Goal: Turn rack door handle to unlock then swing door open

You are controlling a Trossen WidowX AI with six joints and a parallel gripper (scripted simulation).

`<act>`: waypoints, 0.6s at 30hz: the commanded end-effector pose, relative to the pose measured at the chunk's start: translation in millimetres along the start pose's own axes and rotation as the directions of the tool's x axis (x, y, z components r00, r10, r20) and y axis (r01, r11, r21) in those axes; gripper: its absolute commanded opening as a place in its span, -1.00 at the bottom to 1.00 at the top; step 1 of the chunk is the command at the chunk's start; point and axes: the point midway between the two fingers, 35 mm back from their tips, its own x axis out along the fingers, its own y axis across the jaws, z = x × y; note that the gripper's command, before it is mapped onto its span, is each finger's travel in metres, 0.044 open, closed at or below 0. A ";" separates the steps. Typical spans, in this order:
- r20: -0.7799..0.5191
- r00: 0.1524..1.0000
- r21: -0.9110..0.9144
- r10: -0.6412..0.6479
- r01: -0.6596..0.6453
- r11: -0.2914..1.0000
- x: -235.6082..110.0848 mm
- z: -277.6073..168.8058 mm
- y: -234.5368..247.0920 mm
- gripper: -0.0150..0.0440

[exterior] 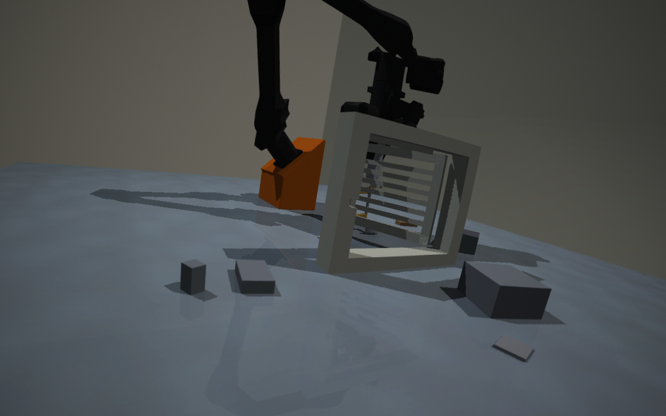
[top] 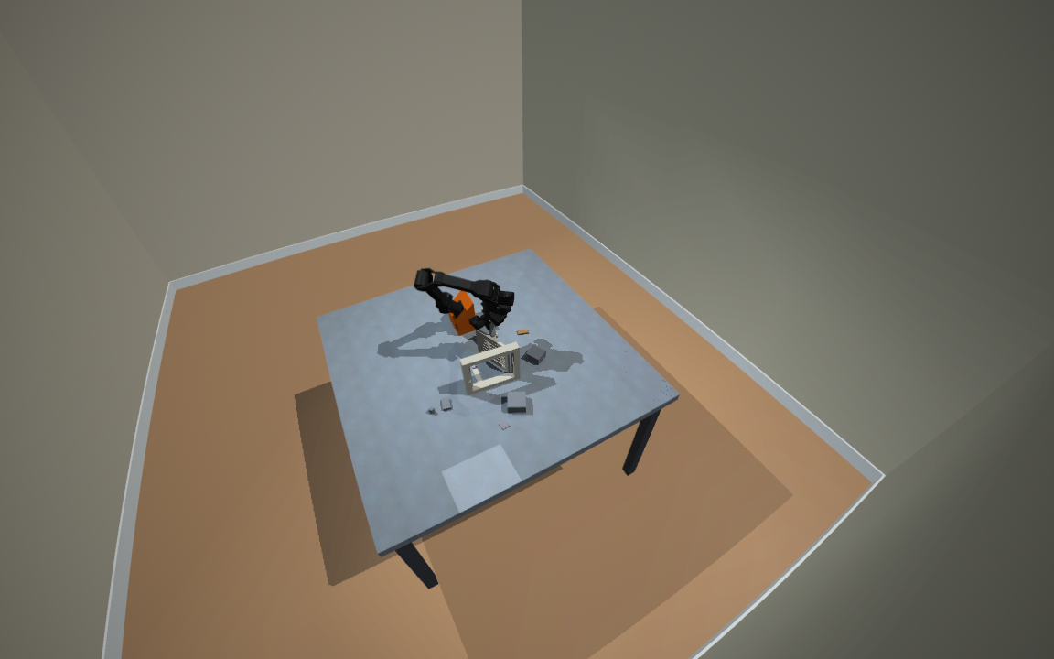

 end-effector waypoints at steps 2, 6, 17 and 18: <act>0.000 1.000 0.096 0.003 -0.003 0.995 -0.4 3.6 12.9 -0.41; 0.001 1.000 0.162 0.004 -0.004 0.987 -0.6 6.7 23.4 -0.41; 0.002 1.000 0.337 0.005 -0.006 0.941 -1.0 18.7 50.7 -0.41; 0.002 1.000 0.352 0.005 -0.006 0.936 -1.1 20.1 53.0 -0.41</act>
